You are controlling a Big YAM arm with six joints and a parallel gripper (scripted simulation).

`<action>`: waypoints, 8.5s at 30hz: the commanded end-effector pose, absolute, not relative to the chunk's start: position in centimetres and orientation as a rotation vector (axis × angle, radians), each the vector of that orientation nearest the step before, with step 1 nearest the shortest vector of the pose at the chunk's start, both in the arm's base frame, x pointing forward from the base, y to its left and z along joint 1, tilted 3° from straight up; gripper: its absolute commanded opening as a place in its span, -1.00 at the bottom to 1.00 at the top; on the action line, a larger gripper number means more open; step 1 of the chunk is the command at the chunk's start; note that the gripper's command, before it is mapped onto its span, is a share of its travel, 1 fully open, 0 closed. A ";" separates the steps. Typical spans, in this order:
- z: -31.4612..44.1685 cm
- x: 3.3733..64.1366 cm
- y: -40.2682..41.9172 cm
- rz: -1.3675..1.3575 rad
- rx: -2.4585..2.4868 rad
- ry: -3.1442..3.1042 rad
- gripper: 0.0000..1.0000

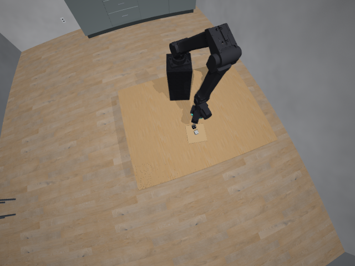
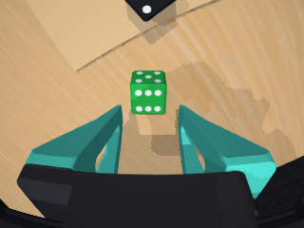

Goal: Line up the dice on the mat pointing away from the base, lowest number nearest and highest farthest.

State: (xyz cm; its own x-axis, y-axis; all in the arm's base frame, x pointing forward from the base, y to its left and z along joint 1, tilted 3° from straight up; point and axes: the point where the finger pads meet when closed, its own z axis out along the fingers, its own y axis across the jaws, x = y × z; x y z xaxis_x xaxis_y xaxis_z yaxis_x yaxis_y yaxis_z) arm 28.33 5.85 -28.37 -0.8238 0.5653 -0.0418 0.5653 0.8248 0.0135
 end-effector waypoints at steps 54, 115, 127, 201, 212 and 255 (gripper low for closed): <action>-28.4 29.3 5.5 0.014 0.920 2.934 -0.21; -28.3 28.8 5.3 0.007 0.924 2.942 -0.21; -28.3 28.8 5.3 0.007 0.924 2.942 -0.21; -28.4 28.5 5.2 0.006 0.924 2.943 -0.21; -29.5 29.0 5.3 0.010 0.922 2.939 -0.21; -31.4 29.3 5.3 0.013 0.922 2.935 -0.21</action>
